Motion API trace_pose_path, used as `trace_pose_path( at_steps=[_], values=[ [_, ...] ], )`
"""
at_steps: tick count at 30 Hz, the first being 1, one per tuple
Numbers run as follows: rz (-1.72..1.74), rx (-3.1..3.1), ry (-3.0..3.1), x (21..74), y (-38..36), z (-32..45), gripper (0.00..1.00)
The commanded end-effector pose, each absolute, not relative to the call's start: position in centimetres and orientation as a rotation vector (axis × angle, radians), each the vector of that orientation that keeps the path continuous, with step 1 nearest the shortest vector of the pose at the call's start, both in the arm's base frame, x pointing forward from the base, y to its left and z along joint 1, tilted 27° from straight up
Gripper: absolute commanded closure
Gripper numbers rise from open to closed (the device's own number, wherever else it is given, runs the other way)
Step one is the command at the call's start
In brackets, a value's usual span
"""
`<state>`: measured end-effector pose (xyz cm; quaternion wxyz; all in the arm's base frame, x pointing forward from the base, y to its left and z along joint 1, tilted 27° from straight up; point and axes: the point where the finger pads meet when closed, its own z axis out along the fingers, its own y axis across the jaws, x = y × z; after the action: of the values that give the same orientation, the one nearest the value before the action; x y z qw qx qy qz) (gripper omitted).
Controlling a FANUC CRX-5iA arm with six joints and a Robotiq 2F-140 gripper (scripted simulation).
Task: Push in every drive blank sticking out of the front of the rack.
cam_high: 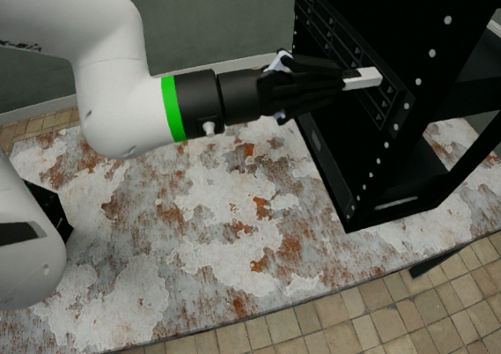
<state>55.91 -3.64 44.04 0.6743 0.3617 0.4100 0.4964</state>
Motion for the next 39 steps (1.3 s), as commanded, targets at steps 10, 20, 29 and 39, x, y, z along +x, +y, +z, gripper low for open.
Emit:
trace_pose_path(
  at_steps=[10, 20, 29, 39],
  values=[
    [1.117, 0.813, 0.921, 52.0, -3.3, 42.4, 0.9],
    [1.117, 0.813, 0.921, 48.6, -3.0, 40.9, 0.9],
    [1.117, 0.813, 0.921, 48.5, -3.0, 40.8, 0.9],
    [1.117, 0.813, 0.921, 48.5, -3.0, 40.8, 0.9]
  ],
)
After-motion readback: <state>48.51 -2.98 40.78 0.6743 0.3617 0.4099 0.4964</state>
